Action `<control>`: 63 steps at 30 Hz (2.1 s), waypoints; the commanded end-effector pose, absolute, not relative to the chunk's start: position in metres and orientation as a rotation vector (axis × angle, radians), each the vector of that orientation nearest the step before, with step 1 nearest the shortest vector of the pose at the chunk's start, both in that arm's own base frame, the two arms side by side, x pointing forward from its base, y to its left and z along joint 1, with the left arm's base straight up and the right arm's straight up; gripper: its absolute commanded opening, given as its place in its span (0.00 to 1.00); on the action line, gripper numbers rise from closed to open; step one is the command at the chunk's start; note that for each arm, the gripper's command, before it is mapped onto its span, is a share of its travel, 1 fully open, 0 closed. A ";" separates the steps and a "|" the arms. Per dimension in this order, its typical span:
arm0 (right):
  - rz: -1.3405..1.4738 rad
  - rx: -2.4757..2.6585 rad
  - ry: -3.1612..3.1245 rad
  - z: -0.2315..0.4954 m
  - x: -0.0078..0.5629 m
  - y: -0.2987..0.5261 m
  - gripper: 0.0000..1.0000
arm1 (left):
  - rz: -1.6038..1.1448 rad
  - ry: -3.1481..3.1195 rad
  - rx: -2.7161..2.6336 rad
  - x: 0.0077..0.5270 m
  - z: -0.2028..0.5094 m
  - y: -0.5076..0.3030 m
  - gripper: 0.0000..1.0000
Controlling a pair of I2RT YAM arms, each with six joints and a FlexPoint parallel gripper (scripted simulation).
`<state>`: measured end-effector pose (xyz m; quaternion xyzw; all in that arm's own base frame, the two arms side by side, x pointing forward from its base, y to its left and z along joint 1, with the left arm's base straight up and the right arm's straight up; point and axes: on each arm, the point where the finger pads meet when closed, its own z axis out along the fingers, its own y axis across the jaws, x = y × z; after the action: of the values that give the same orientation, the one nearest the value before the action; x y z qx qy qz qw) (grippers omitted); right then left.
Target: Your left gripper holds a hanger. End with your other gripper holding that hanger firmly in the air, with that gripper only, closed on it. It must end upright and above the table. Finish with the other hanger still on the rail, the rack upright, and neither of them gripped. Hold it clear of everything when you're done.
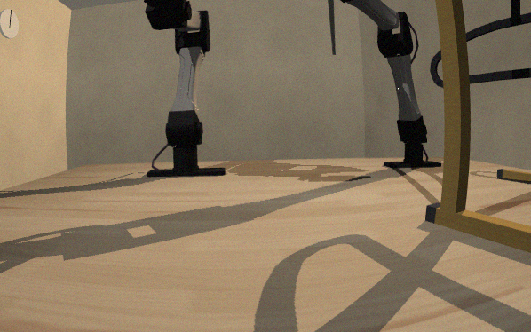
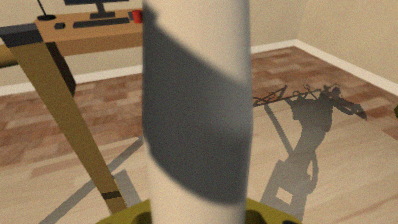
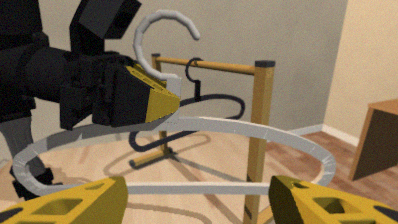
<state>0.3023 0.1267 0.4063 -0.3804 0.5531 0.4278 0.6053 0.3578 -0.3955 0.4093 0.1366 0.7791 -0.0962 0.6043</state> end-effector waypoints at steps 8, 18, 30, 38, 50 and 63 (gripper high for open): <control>0.713 -1.045 1.109 0.403 0.319 0.140 0.48 | -0.244 1.782 0.296 0.357 0.419 -0.394 0.00; 0.361 -1.267 0.830 0.398 0.336 0.172 0.48 | -0.244 1.782 0.296 0.357 0.419 -0.394 0.00; -0.012 -1.439 0.538 0.387 0.359 0.203 0.48 | -0.244 1.782 0.296 0.357 0.419 -0.394 0.00; -0.191 -1.508 0.368 0.383 0.370 0.224 0.48 | -0.244 1.782 0.296 0.357 0.419 -0.394 0.00; -0.169 -1.513 0.362 0.380 0.371 0.230 0.48 | -0.244 1.782 0.296 0.357 0.419 -0.394 0.00; -0.189 -1.508 0.354 0.383 0.382 0.252 0.48 | -0.244 1.782 0.296 0.357 0.419 -0.394 0.00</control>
<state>0.3738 0.2465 0.3702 -0.6847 0.1678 -0.0653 0.7062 0.3578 -0.3955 0.4093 0.1366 0.7791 -0.0962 0.6043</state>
